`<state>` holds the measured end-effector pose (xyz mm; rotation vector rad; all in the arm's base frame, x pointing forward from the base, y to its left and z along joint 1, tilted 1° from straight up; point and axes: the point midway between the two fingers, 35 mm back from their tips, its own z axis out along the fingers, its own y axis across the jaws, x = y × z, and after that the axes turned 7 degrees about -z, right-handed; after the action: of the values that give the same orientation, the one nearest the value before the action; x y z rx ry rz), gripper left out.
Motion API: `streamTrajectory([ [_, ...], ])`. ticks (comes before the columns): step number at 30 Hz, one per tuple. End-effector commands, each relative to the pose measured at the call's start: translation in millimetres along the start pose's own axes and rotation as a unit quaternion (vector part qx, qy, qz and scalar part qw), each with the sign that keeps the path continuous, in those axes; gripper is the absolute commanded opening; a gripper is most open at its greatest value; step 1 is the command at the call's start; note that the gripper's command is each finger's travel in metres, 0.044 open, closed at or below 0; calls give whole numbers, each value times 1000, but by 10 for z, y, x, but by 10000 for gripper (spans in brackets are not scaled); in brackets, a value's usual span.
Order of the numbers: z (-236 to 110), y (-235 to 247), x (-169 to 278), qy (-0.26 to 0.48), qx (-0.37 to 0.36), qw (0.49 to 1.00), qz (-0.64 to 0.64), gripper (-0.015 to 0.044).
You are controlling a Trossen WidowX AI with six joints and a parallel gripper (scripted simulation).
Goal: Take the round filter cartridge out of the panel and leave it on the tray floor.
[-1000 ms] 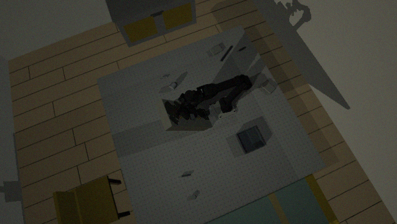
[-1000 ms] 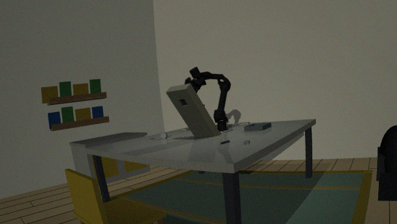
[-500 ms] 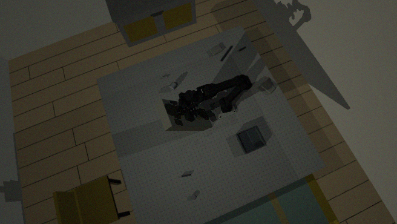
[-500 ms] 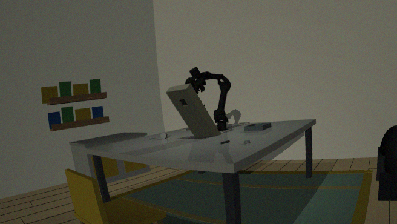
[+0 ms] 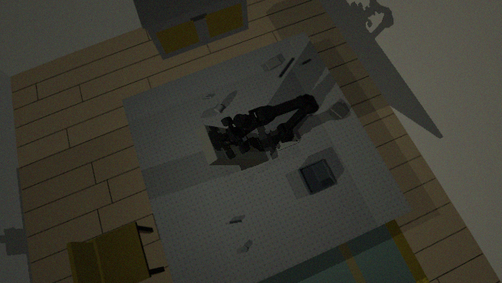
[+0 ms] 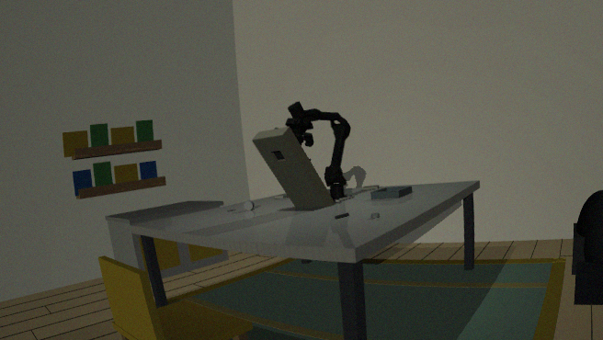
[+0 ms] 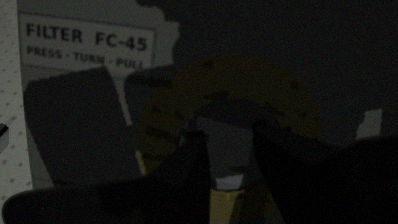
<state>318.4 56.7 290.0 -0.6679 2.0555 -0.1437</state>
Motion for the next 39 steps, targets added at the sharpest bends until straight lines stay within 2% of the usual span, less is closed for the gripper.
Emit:
streamTrajectory([
  [1, 102, -6, -10, 1, 0, 998, -68, 0],
  [3, 103, -6, -10, 1, 0, 995, -100, 0],
  [9, 113, -7, -10, 1, 0, 999, -50, 0],
  [39, 113, -7, -10, 1, 0, 999, -50, 0],
])
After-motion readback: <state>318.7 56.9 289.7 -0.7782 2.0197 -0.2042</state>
